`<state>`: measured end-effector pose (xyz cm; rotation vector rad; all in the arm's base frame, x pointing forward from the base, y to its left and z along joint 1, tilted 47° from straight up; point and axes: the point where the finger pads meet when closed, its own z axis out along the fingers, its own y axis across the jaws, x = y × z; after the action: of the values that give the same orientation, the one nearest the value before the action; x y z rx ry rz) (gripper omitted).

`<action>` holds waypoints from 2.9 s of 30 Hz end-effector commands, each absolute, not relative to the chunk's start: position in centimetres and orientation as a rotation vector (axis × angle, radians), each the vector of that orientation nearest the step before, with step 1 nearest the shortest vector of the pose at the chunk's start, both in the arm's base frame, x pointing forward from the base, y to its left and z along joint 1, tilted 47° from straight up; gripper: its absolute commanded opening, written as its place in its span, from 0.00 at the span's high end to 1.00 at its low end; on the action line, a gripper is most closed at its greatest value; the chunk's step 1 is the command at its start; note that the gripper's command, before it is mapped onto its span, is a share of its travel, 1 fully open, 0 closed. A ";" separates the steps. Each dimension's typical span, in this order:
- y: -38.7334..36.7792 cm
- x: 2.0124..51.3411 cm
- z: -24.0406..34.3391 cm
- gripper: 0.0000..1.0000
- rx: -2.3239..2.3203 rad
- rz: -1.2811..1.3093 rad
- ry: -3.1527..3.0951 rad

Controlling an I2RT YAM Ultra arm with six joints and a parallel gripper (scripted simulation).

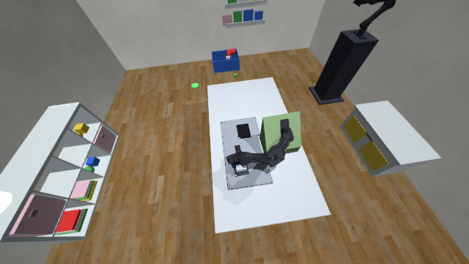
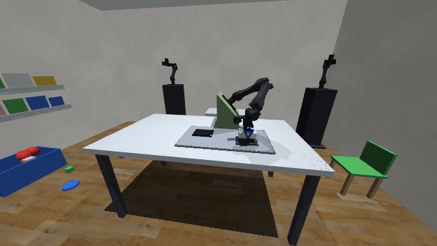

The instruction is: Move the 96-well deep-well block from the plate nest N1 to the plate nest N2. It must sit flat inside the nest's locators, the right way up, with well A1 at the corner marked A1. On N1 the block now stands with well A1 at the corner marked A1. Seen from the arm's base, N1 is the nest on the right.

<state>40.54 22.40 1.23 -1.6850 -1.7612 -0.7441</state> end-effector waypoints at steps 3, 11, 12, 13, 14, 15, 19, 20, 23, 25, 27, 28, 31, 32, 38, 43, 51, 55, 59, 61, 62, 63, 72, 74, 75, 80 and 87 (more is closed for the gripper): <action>22.0 41.3 1.2 1.00 -1.712 -0.768 -1.756; 23.0 41.3 0.3 1.00 -1.712 -0.768 -1.756; 23.1 41.3 0.2 1.00 -1.712 -0.768 -1.756; 23.3 41.3 0.1 1.00 -1.712 -0.768 -1.756; 23.4 41.3 0.0 1.00 -1.712 -0.768 -1.756; 23.5 41.3 -0.1 1.00 -1.712 -0.768 -1.756; 23.5 41.3 -0.2 1.00 -1.712 -0.768 -1.756; 23.5 41.3 -0.2 1.00 -1.712 -0.768 -1.756; 23.5 41.3 -0.1 1.00 -1.712 -0.768 -1.756; 23.6 41.3 -0.1 1.00 -1.712 -0.768 -1.756; 23.6 41.3 -0.1 1.00 -1.712 -0.768 -1.756; 23.6 41.3 -0.1 1.00 -1.712 -0.768 -1.756; 23.6 41.2 -0.1 1.00 -1.712 -0.768 -1.756; 23.6 41.2 -0.1 1.00 -1.712 -0.768 -1.756; 23.6 41.2 -0.1 1.00 -1.712 -0.768 -1.756; 23.7 41.2 -0.2 1.00 -1.712 -0.768 -1.756; 23.8 41.1 -0.2 1.00 -1.712 -0.768 -1.756; 23.9 41.1 -0.3 1.00 -1.712 -0.768 -1.756; 23.9 41.1 -0.3 1.00 -1.712 -0.768 -1.756; 24.0 41.1 -0.3 1.00 -1.712 -0.768 -1.756; 24.0 41.1 -0.3 1.00 -1.712 -0.768 -1.756; 24.0 41.1 -0.3 1.00 -1.712 -0.768 -1.756; 24.1 41.1 -0.4 1.00 -1.712 -0.768 -1.756; 24.1 41.1 -0.4 1.00 -1.712 -0.768 -1.756; 24.1 41.1 -0.5 1.00 -1.712 -0.768 -1.756; 24.2 41.1 -0.5 1.00 -1.712 -0.768 -1.756; 24.2 41.1 -0.6 1.00 -1.712 -0.768 -1.756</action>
<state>40.69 24.58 -0.79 -1.6987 -1.7537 -0.7588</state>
